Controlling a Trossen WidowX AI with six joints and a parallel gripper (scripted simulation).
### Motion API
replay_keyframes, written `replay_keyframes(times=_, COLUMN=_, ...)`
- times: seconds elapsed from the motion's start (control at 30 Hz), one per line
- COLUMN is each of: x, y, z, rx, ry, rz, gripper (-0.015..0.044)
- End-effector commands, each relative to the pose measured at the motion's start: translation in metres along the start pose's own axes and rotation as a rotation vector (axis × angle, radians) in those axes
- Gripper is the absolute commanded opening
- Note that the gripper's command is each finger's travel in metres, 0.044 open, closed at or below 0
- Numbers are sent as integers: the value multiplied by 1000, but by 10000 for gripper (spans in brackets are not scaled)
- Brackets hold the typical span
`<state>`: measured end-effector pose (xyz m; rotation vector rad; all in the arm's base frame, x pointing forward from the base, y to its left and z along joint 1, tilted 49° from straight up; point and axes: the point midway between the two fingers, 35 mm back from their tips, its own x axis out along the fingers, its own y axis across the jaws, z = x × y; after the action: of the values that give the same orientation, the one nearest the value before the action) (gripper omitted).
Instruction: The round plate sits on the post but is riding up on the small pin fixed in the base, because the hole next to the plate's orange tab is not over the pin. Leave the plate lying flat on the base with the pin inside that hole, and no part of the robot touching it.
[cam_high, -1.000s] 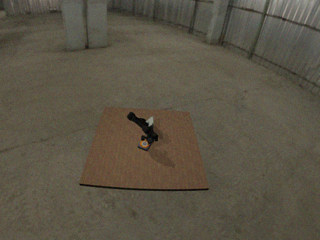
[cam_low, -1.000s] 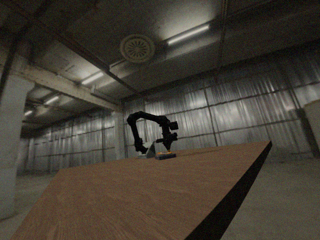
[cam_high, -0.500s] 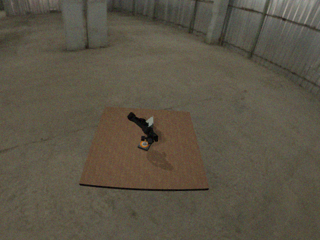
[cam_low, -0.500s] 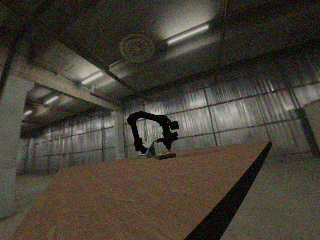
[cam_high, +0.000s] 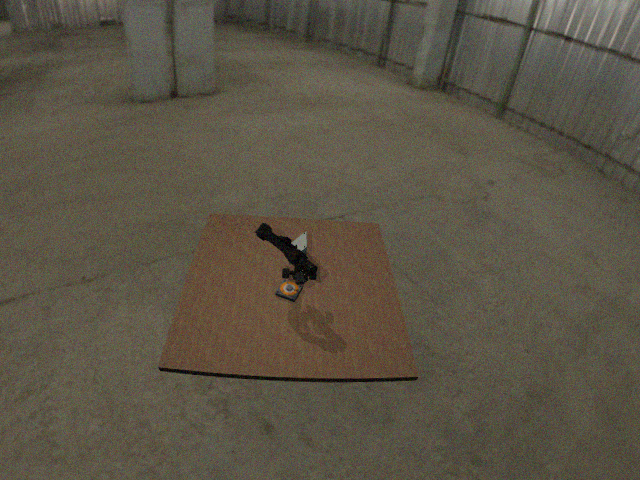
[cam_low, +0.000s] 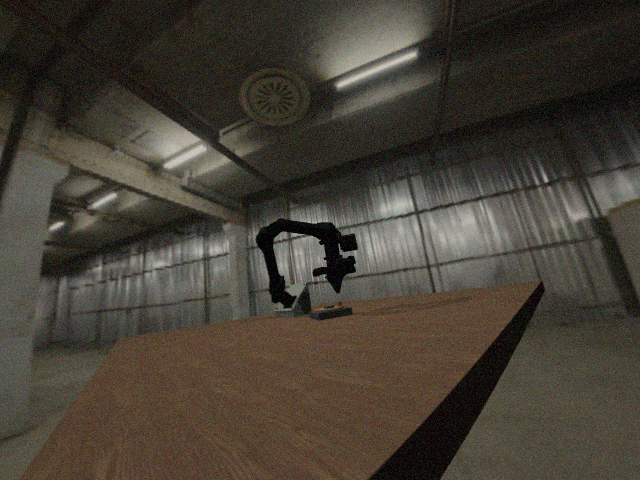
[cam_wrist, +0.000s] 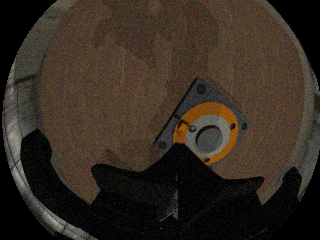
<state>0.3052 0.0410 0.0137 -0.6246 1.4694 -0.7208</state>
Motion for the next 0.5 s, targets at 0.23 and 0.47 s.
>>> replay_keyframes(times=0.23, x=-4, y=0, z=0, rx=-1, ry=-3, rz=1, gripper=0)
replay_keyframes(times=0.47, x=-4, y=0, z=0, rx=-1, ry=-3, rz=1, gripper=0)
